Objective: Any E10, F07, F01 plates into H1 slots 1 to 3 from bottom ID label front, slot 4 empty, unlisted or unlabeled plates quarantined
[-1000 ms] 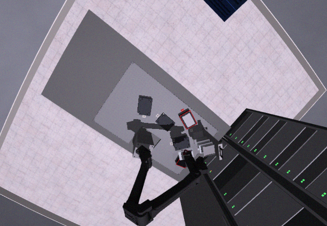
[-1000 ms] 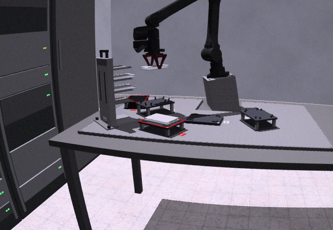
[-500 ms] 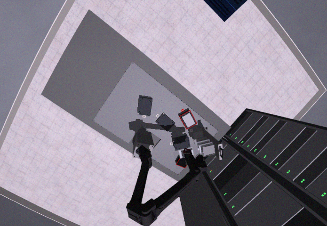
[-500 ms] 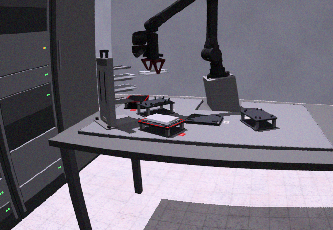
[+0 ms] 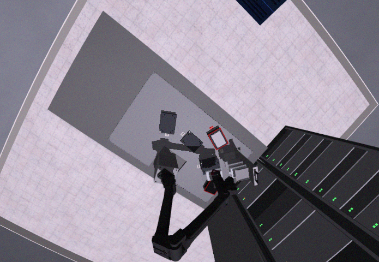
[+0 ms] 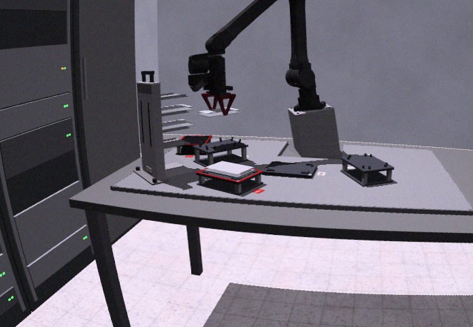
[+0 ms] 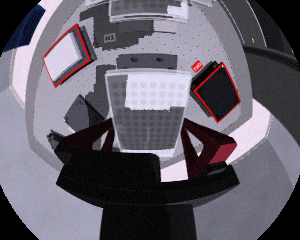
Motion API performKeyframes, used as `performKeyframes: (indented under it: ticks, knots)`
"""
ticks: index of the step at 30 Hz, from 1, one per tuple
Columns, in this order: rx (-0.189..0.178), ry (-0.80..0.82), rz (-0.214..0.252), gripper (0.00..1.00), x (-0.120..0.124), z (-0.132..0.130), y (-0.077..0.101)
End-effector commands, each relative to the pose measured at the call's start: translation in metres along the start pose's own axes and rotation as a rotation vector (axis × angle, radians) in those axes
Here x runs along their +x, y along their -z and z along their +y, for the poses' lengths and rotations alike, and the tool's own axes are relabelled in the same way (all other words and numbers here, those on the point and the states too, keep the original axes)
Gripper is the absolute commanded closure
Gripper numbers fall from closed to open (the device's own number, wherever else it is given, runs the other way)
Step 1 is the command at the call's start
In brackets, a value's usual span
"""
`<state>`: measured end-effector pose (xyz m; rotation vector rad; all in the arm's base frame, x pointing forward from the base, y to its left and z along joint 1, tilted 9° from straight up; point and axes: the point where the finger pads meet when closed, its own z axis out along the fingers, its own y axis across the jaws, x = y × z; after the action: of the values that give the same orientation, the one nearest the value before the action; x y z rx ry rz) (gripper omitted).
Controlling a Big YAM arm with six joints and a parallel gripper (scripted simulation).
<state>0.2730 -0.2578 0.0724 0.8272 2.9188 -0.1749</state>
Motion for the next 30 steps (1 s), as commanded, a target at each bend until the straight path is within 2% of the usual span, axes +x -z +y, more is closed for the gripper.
performKeyframes:
  ticks: [1, 5, 6, 8, 18, 19, 20, 30]
  knots:
    - [0.003, -0.001, -0.019, 0.14, -0.004, -0.004, -0.006]
    - [0.003, -0.002, -0.019, 0.14, -0.004, -0.005, -0.011]
    - [0.008, 0.002, -0.053, 0.14, -0.008, -0.003, -0.002]
    - [0.002, 0.005, -0.019, 0.14, -0.005, -0.002, -0.019]
    - [0.002, 0.002, -0.018, 0.14, -0.004, -0.002, -0.045]
    - [0.008, -0.002, -0.046, 0.14, -0.015, -0.004, -0.032]
    - [0.009, -0.001, -0.054, 0.14, -0.010, -0.004, -0.032]
    - [0.008, -0.002, -0.046, 0.14, -0.015, -0.004, -0.032]
